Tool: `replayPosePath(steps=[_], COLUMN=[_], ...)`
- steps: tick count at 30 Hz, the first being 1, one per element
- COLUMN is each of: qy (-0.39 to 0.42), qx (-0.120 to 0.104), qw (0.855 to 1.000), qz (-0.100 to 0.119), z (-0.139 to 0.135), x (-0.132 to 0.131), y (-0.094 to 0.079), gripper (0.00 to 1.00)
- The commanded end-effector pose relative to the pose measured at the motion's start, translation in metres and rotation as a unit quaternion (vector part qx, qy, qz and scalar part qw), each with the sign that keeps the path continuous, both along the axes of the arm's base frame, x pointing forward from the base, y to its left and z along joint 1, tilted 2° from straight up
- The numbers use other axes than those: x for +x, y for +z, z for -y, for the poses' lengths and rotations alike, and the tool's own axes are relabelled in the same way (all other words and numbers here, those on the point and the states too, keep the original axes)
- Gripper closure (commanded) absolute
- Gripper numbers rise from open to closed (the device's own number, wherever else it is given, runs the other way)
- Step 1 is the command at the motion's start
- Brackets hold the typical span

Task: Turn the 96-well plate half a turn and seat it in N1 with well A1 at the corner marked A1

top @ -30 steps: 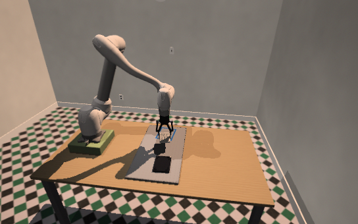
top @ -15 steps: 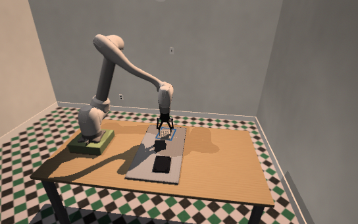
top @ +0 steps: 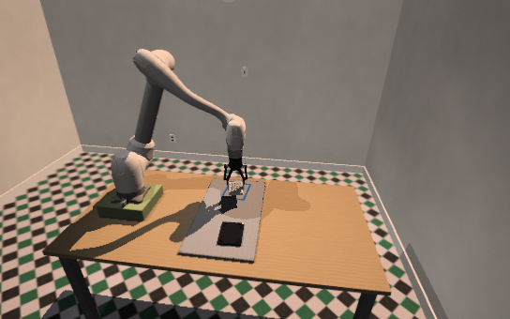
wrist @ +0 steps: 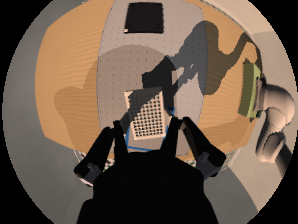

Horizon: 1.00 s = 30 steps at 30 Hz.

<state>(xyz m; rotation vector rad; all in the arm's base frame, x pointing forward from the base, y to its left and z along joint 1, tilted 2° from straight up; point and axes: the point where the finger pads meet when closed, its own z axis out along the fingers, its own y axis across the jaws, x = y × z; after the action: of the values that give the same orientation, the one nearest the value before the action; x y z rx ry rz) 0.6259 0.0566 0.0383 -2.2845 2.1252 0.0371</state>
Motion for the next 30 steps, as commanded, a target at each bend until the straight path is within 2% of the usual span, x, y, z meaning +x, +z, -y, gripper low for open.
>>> replayPosePath(steps=[1, 24, 27, 30], qy=[0.000, 0.000, 0.000, 0.050], qx=[0.000, 0.000, 0.000, 0.000], qw=[1.000, 1.000, 1.000, 0.999], qz=[0.000, 0.000, 0.000, 0.002], z=[-0.011, -0.081, -0.081, -0.081], x=[0.000, 0.002, 0.002, 0.002], y=[0.000, 0.000, 0.000, 0.000], gripper=[1.00, 1.00, 1.00, 1.00])
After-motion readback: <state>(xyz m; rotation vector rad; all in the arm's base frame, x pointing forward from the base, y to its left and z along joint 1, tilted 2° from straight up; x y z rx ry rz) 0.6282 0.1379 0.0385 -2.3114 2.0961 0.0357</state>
